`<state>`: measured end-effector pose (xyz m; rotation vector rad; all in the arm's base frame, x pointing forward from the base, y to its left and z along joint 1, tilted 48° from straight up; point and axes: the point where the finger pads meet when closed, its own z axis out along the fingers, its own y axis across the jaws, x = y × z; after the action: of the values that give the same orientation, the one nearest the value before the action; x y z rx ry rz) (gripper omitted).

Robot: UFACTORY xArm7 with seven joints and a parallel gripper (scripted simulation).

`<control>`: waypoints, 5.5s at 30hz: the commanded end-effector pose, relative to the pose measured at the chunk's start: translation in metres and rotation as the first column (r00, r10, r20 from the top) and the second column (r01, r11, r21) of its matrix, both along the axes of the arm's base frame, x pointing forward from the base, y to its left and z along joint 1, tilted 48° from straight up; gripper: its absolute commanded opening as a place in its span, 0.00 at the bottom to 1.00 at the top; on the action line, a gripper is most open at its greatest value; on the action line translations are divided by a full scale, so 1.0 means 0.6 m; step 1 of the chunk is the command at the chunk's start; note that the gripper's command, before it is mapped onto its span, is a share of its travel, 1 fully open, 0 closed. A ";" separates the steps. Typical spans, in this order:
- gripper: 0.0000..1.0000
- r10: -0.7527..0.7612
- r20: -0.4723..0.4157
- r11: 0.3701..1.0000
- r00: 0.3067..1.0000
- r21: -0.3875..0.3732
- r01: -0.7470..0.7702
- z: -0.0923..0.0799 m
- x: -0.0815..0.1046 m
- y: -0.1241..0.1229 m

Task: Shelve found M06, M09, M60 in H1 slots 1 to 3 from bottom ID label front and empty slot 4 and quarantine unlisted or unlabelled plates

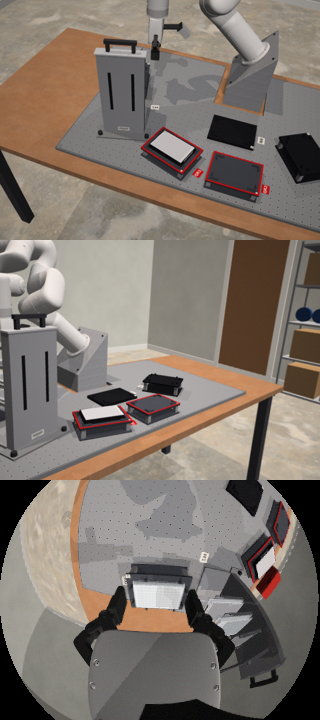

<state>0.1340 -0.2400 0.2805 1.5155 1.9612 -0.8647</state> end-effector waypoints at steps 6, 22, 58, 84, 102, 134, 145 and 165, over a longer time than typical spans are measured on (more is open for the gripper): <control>1.00 0.002 0.003 1.000 1.000 -0.004 -0.002 0.036 0.000 0.037; 1.00 0.002 0.003 1.000 1.000 -0.004 -0.002 0.088 -0.001 0.095; 1.00 0.002 0.003 1.000 1.000 -0.004 -0.002 0.205 -0.004 0.228; 1.00 0.002 0.003 1.000 1.000 -0.004 -0.002 0.280 -0.005 0.313; 1.00 -0.277 0.315 0.960 0.907 0.048 0.277 0.360 0.015 0.242; 1.00 -0.657 0.726 0.649 0.203 0.408 0.643 0.387 0.022 0.219; 1.00 -0.673 0.739 0.559 -0.001 0.510 0.654 0.387 0.022 0.219; 1.00 -0.673 0.739 0.559 -0.001 0.510 0.654 0.366 0.023 0.196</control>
<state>0.1472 -0.1203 0.5010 2.2843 0.2918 -0.1110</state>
